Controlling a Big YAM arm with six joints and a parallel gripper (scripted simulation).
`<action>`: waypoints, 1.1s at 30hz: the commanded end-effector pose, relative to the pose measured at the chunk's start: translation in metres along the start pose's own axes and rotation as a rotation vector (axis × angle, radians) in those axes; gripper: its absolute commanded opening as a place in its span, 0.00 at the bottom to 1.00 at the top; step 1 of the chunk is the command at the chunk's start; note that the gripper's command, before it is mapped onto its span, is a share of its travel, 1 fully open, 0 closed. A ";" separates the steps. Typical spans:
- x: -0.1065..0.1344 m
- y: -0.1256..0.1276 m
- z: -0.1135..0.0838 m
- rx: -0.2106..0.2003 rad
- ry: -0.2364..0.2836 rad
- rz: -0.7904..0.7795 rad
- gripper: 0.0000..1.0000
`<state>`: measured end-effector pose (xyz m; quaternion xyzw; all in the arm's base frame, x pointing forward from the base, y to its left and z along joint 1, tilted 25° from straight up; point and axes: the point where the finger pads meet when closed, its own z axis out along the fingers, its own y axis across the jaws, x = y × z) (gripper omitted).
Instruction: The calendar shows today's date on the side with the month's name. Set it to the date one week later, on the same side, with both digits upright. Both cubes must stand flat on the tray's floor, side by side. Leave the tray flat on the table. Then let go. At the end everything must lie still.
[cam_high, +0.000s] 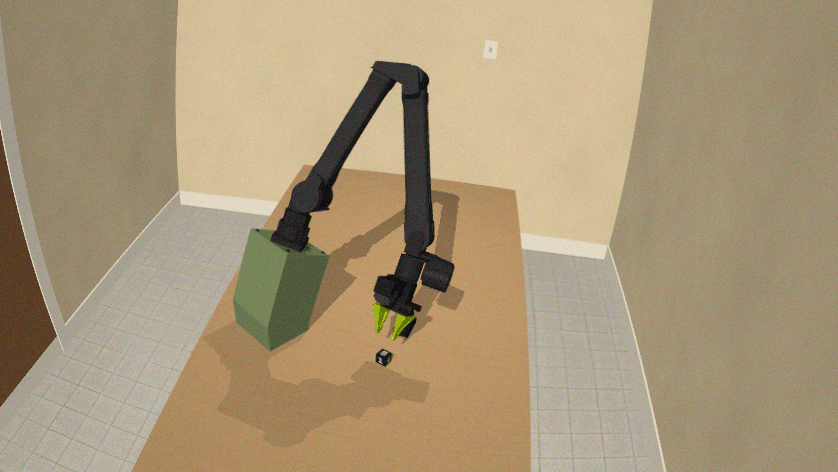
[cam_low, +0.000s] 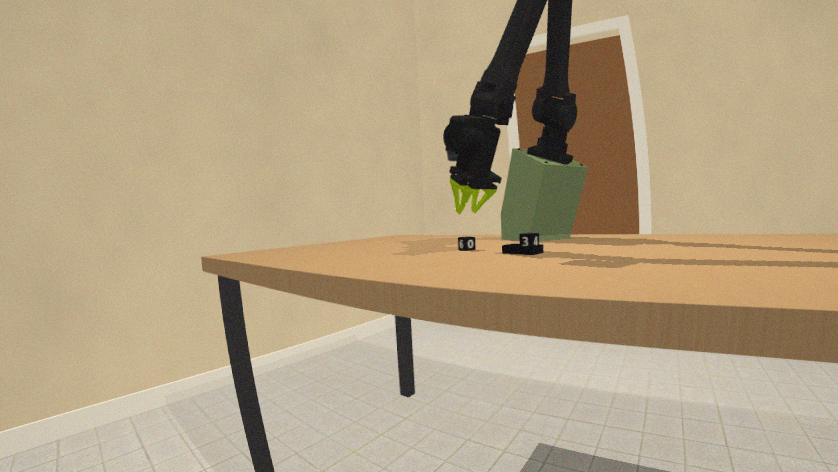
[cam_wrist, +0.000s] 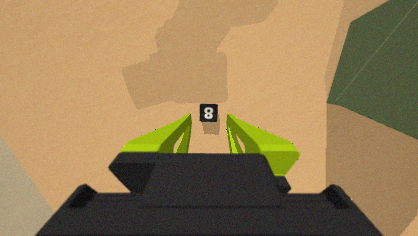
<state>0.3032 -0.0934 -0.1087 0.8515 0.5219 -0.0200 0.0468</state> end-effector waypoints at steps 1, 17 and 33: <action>0.003 0.005 0.000 0.004 -0.023 0.033 0.44; 0.005 0.002 0.001 0.012 -0.284 0.031 0.44; 0.001 0.002 0.001 0.008 -0.284 0.039 0.44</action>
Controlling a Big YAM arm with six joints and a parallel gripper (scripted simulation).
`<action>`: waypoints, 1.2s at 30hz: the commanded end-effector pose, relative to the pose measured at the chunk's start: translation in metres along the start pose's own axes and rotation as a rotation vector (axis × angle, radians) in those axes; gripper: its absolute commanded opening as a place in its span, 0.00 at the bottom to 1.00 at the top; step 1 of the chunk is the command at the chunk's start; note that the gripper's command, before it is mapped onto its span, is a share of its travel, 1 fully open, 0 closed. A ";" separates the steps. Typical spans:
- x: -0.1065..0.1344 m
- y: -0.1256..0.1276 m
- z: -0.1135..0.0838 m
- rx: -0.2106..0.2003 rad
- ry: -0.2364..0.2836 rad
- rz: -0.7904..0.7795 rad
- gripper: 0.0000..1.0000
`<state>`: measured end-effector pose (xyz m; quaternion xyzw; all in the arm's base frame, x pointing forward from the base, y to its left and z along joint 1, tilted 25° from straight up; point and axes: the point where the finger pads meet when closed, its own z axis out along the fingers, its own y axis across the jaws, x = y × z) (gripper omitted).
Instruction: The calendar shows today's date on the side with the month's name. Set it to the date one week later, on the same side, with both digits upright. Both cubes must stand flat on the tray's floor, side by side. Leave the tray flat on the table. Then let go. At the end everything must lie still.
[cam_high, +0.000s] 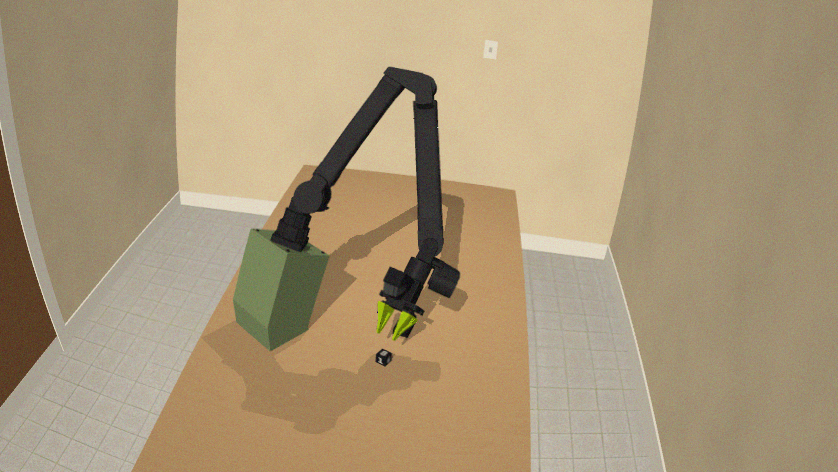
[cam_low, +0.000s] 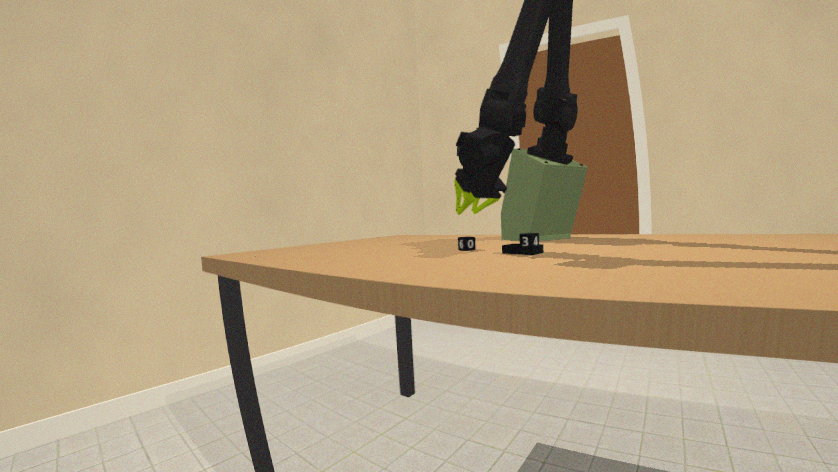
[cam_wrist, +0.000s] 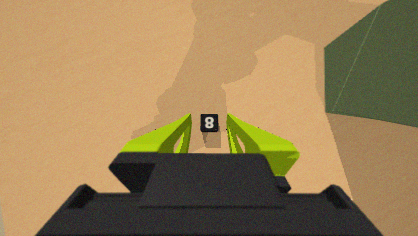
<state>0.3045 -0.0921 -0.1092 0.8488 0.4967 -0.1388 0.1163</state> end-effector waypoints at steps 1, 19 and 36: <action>0.000 0.001 0.001 0.003 -0.007 0.007 0.44; 0.014 0.005 0.008 -0.013 0.001 0.006 0.44; 0.033 0.002 0.028 -0.009 0.001 0.004 0.44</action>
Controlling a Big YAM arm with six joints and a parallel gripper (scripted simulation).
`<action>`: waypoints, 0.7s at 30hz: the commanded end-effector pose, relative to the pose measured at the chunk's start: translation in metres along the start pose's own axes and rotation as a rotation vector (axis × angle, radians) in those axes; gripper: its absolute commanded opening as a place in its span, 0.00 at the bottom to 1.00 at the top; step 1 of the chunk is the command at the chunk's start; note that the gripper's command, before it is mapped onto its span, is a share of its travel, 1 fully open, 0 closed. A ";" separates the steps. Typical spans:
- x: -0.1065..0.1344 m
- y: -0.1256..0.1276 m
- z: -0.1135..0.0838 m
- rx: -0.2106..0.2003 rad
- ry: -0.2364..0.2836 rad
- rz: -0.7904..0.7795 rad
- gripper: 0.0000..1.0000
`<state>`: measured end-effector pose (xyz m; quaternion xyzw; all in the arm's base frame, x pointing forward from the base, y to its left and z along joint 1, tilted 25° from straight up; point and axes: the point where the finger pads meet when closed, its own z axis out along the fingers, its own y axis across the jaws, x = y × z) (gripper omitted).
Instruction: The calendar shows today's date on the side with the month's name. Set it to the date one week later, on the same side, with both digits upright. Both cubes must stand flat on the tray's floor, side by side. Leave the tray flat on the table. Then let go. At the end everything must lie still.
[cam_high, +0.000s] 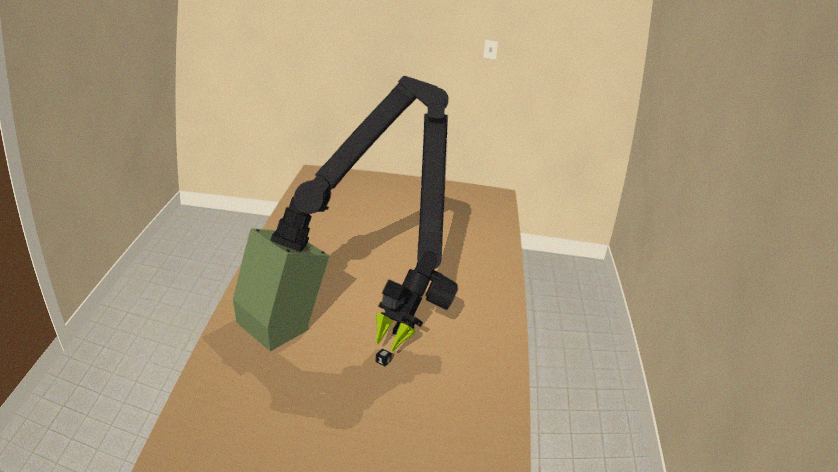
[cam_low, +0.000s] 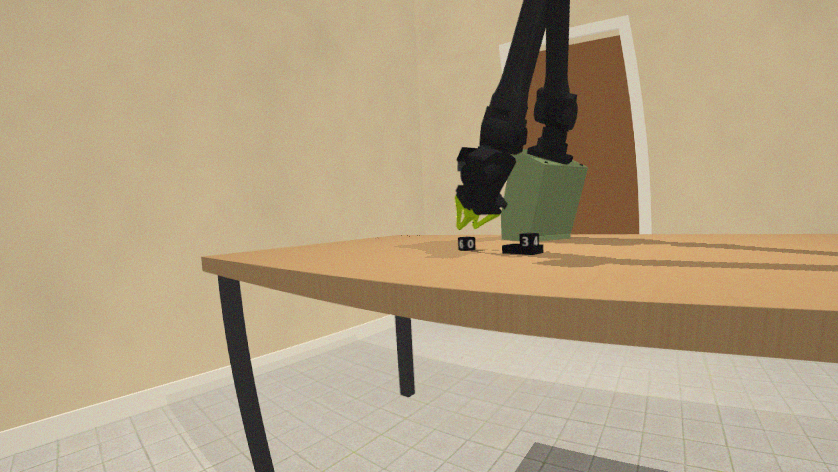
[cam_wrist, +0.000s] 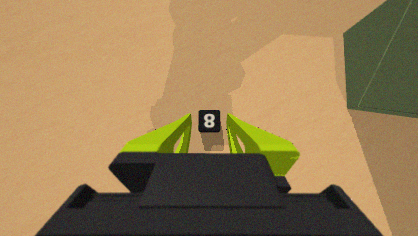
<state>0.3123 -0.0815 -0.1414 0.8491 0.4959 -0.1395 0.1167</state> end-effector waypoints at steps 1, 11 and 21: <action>0.010 0.002 0.004 -0.009 0.002 0.002 0.44; 0.022 0.001 0.017 -0.008 0.002 0.002 0.44; 0.028 0.000 0.023 -0.004 0.000 0.000 0.44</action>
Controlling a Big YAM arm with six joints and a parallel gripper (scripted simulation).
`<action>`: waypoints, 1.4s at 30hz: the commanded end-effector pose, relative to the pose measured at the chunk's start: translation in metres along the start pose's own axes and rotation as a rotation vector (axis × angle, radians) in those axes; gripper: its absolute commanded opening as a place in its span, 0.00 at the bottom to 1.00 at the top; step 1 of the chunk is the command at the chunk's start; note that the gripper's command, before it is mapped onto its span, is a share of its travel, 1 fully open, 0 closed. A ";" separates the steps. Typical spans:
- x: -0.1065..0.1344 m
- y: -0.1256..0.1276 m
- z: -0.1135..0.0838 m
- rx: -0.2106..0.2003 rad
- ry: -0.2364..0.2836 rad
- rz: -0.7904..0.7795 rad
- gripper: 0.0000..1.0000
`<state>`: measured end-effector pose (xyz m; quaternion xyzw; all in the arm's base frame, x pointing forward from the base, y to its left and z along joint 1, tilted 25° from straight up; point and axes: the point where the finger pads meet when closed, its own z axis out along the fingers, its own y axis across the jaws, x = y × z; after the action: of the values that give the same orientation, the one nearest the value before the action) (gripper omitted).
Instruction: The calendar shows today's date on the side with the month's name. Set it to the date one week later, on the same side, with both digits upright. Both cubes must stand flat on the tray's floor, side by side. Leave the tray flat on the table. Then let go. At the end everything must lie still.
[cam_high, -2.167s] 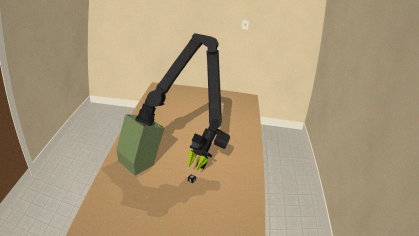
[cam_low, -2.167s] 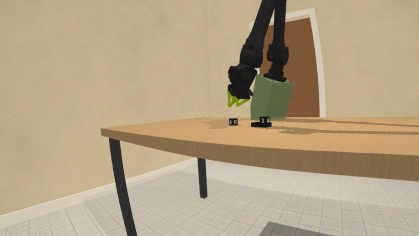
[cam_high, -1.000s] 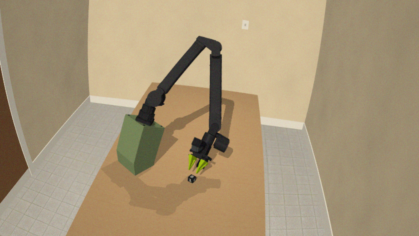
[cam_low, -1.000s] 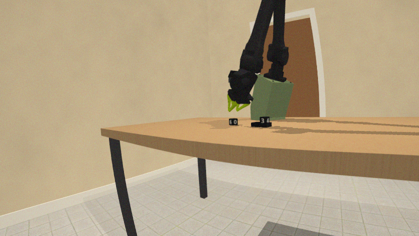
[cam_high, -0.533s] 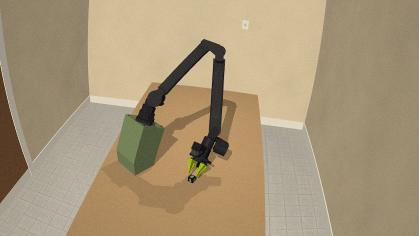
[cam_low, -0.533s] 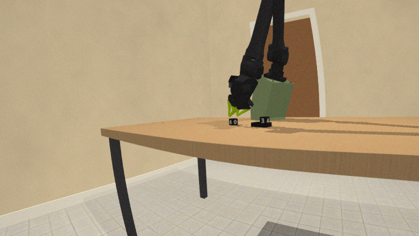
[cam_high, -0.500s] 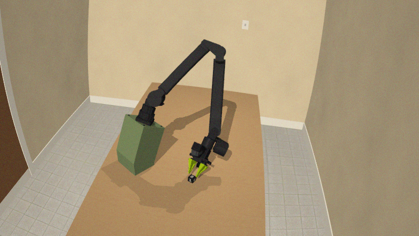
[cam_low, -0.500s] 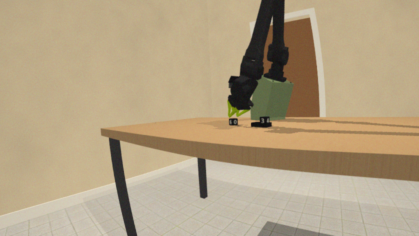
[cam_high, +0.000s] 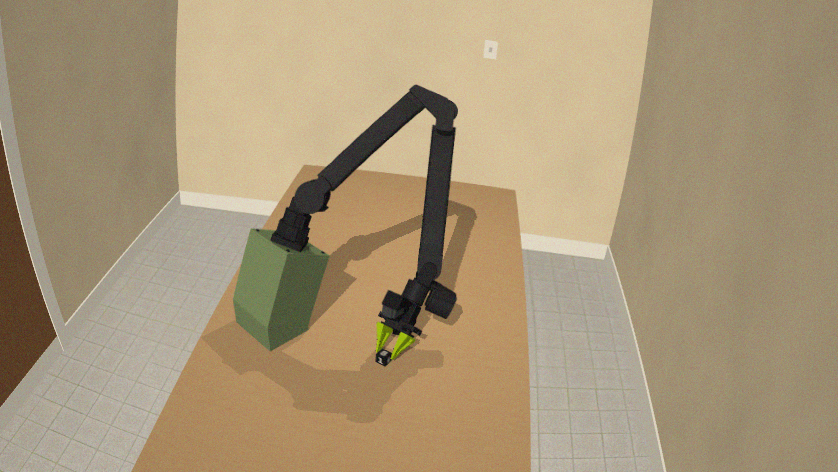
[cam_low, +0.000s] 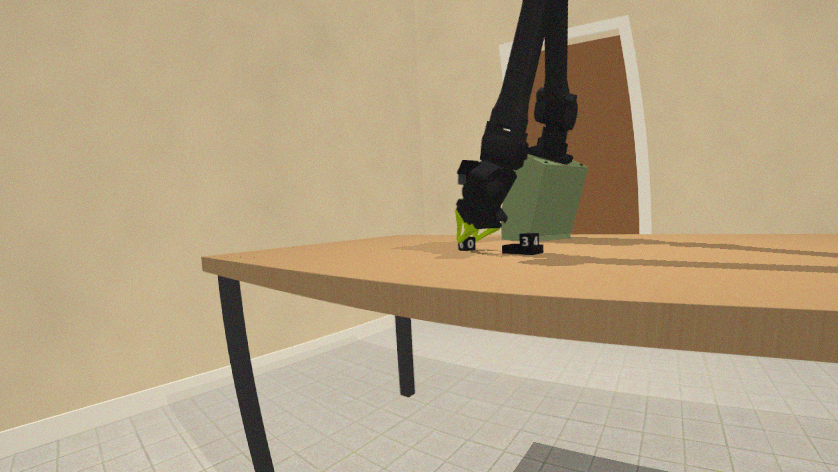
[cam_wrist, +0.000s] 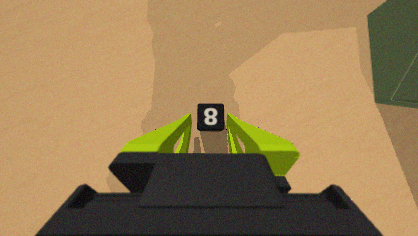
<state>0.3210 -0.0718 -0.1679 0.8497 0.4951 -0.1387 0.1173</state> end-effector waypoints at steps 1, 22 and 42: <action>0.007 -0.001 0.003 -0.004 0.000 -0.002 0.44; 0.008 -0.002 0.003 -0.004 -0.001 -0.005 0.44; 0.008 -0.002 0.003 -0.004 -0.001 -0.005 0.44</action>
<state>0.3205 -0.0700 -0.1726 0.8492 0.4956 -0.1408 0.1160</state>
